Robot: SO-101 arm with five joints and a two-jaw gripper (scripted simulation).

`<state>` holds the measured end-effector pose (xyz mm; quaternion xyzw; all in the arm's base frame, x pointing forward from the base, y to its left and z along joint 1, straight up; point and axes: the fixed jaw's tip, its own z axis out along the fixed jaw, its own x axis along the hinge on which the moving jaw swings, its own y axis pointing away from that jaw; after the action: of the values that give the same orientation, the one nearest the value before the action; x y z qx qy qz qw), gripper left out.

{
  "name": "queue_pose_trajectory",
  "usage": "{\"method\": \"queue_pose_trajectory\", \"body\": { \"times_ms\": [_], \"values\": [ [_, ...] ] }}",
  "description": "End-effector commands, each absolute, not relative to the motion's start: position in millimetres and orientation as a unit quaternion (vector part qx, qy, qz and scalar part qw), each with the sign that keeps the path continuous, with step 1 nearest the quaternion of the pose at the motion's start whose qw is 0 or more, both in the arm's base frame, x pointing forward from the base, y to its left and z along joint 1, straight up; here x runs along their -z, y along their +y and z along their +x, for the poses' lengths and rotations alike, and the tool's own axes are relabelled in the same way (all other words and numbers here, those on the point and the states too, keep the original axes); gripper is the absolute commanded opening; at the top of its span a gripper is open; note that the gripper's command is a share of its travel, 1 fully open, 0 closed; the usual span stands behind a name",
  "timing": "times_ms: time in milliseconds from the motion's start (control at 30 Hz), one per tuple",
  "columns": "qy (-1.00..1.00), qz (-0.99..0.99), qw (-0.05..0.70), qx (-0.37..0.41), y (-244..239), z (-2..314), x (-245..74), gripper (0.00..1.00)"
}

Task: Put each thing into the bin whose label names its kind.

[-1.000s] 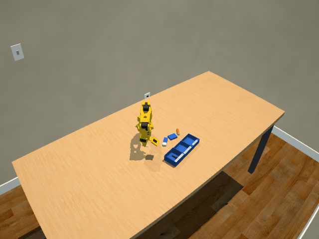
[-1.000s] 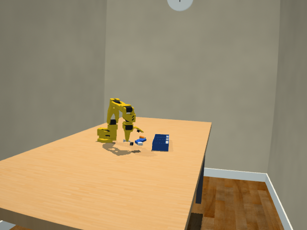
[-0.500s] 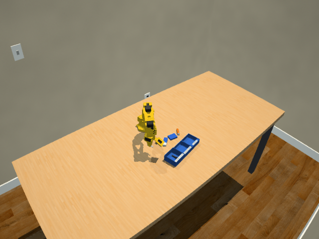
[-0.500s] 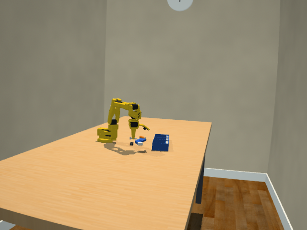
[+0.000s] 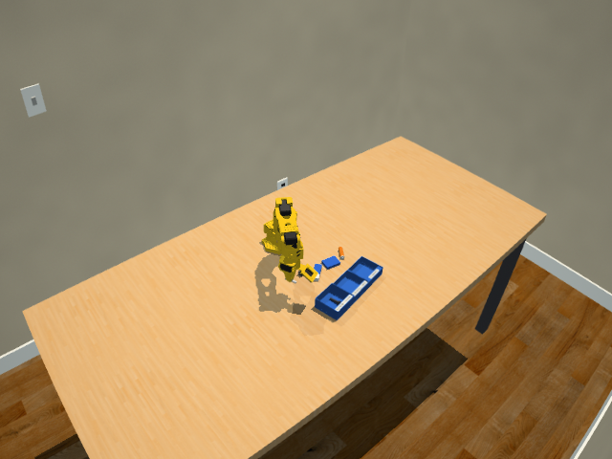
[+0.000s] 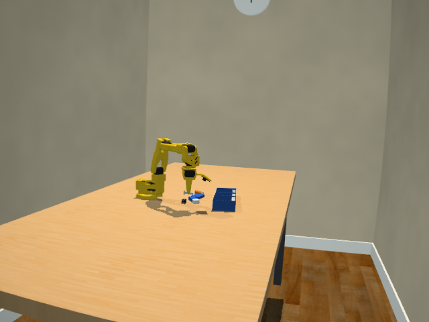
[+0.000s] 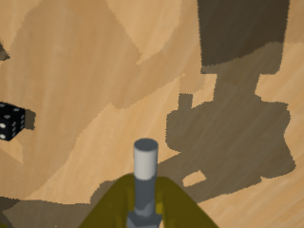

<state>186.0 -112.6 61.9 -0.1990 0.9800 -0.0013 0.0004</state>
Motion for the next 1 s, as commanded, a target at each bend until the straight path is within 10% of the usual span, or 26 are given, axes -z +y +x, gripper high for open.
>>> {"method": "queue_pose_trajectory", "body": {
  "times_ms": [0,967],
  "values": [
    [0.981,-0.194,0.018,0.016,-112.3,193.8,-70.4,0.00],
    [0.993,-0.106,0.053,0.029,-90.2,228.4,-81.5,0.00]
  ]
}}
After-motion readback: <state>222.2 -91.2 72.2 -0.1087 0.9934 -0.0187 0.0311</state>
